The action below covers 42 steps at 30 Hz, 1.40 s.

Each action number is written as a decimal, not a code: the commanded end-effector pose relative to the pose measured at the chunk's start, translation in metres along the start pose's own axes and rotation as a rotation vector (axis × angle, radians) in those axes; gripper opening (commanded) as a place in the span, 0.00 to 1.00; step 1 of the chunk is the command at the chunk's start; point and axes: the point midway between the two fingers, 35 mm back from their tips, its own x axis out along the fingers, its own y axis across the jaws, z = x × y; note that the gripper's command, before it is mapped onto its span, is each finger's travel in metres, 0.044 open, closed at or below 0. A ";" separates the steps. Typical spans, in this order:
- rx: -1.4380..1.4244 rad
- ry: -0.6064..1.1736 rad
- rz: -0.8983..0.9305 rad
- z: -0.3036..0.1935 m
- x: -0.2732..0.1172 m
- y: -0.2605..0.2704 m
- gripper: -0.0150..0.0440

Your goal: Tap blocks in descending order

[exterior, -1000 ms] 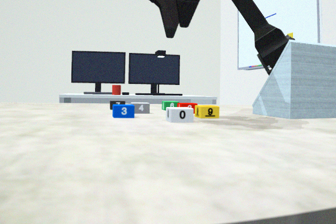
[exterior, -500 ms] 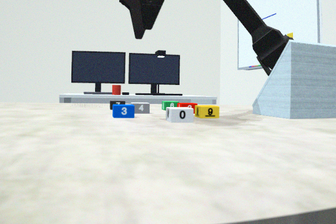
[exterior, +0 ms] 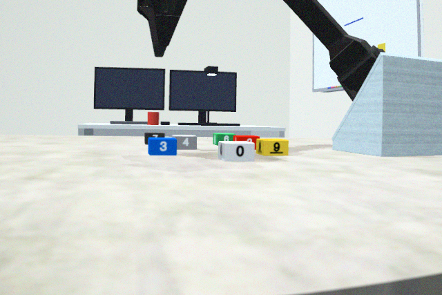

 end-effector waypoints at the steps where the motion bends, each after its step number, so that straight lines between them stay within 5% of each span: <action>1: -0.003 -0.003 -0.003 0.001 -0.001 -0.001 0.93; 9: -0.003 -0.003 -0.003 0.000 -0.001 -0.003 0.93; 17: -0.005 -0.001 -0.006 -0.039 0.000 -0.082 0.93; 38: -0.005 -0.001 -0.006 -0.038 0.000 -0.087 0.93; 42: -0.007 -0.004 -0.004 -0.009 -0.002 -0.144 0.93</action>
